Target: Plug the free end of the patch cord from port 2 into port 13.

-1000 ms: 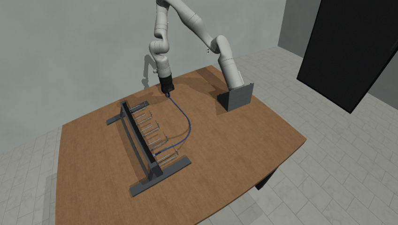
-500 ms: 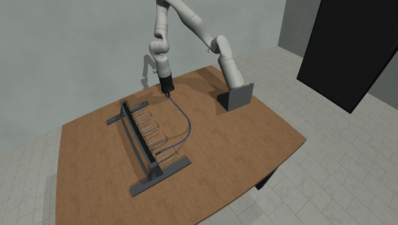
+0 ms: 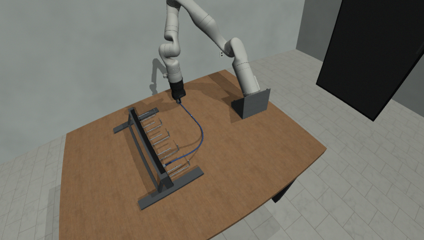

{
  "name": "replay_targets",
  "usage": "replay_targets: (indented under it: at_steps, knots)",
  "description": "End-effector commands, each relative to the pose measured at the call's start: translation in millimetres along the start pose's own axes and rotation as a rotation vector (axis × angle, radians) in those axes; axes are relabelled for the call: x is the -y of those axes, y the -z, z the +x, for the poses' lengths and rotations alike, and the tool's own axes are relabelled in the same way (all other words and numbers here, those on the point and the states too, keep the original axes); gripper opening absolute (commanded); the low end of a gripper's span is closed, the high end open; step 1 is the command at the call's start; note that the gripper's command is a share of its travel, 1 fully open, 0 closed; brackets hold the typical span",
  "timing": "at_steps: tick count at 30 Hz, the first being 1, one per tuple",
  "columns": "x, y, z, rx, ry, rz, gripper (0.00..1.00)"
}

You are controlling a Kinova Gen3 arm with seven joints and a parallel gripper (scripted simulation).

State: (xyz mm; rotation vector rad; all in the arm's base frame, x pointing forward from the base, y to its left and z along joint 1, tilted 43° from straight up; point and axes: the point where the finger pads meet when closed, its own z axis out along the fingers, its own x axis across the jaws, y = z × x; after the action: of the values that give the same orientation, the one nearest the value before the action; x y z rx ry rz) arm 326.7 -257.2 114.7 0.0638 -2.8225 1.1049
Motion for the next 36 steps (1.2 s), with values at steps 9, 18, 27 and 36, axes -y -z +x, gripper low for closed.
replay_targets:
  at_steps: [9, 18, 27, 36]
  knots:
    - [0, 5, -1, 0.002, 0.000, 0.000, 0.00]
    - [0, 16, -1, 0.002, 0.000, 0.000, 0.00]
    - [0, 29, -1, 0.002, 0.000, 0.000, 0.00]
    - [0, 45, -1, 0.002, 0.000, 0.000, 0.00]
